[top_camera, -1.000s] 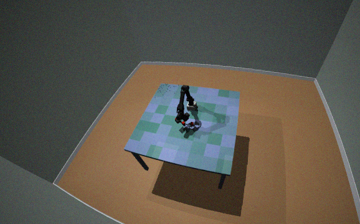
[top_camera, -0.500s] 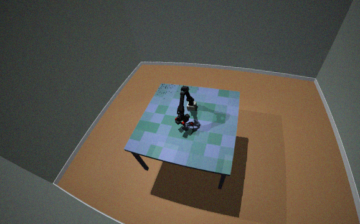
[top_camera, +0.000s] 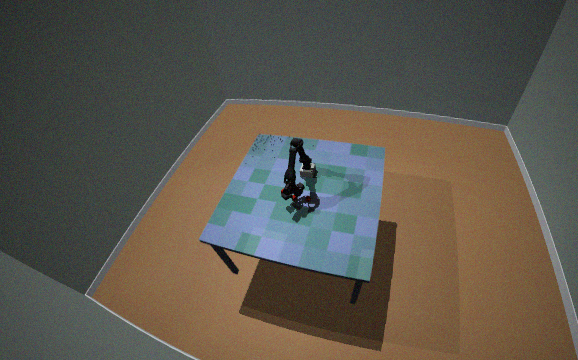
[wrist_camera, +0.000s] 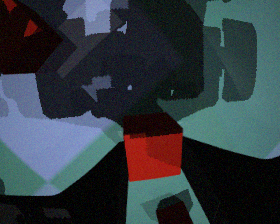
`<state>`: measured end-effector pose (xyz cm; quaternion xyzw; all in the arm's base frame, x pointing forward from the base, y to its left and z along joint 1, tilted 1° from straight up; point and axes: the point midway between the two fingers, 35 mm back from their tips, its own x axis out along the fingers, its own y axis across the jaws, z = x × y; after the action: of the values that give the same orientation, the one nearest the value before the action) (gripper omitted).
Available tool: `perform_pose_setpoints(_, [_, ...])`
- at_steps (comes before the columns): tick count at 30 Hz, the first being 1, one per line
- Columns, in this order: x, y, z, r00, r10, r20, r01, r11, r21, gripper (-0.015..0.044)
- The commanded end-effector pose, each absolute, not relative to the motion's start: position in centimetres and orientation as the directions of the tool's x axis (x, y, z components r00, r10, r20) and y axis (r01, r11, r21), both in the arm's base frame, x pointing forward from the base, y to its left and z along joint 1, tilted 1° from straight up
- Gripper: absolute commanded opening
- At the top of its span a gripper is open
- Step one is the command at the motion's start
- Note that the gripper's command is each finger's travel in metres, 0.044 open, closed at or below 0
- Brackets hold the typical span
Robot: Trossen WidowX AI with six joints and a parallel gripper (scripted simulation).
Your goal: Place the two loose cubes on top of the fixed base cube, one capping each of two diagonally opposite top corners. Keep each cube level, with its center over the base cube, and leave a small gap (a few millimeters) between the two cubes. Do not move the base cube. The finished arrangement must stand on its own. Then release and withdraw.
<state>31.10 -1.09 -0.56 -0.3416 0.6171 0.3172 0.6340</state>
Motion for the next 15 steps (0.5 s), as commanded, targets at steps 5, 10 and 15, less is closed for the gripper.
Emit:
perform_pose_setpoints(5, [31.4, -1.1, 1.4, 0.044, -0.014, -0.999, -0.829, 0.558, -0.044, 0.0105])
perform_pose_setpoints(10, [31.5, -1.1, 2.7, 0.043, -0.014, -0.999, -0.828, 0.559, -0.044, 0.0105])
perform_pose_setpoints(15, [31.5, -1.0, 4.1, 0.043, -0.015, -0.999, -0.827, 0.56, -0.043, 0.0105])
